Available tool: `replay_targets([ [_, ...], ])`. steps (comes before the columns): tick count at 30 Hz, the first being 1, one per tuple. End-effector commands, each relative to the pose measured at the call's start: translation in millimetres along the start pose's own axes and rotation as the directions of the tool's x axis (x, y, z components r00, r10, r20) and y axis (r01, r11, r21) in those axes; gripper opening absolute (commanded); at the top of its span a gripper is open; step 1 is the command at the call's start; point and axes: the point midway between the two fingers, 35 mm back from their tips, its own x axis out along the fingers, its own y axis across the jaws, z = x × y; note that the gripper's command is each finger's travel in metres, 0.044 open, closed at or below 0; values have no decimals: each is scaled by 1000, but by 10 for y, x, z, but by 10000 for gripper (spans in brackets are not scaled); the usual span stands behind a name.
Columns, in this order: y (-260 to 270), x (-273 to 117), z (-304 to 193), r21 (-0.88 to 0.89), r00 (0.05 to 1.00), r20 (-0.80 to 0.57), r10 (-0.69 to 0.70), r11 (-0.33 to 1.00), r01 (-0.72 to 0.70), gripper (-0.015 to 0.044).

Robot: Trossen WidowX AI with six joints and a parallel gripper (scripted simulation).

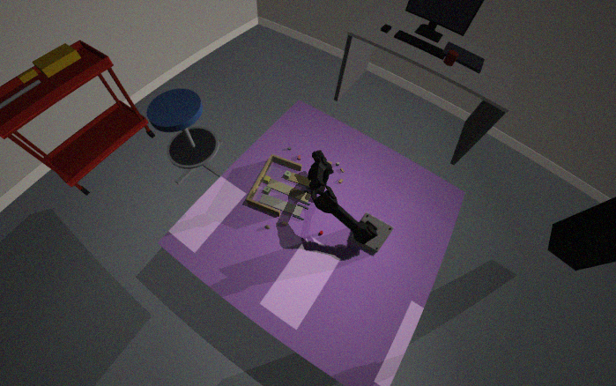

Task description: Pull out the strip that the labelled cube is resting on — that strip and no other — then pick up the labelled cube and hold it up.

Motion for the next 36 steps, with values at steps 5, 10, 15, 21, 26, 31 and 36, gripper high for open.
replay_targets([
  [5, 27, 66, -204, 7, 1000, -26, 8, 1000, -8, 0],
  [10, 28, 64, -278, 7, 1000, -27, 8, 1000, -8, 0],
  [15, 30, 63, -352, 7, 1000, -27, 8, 1000, -7, 0],
  [21, 32, 60, -440, 8, 1000, -27, 7, 1000, -7, 0],
  [26, 34, 58, -512, 8, 1000, -27, 7, 1000, -7, 0],
  [31, 35, 56, -584, 8, 1000, -28, 7, 1000, -7, 0],
  [36, 37, 54, -655, 9, 1000, -28, 7, 1000, -7, 0],
])
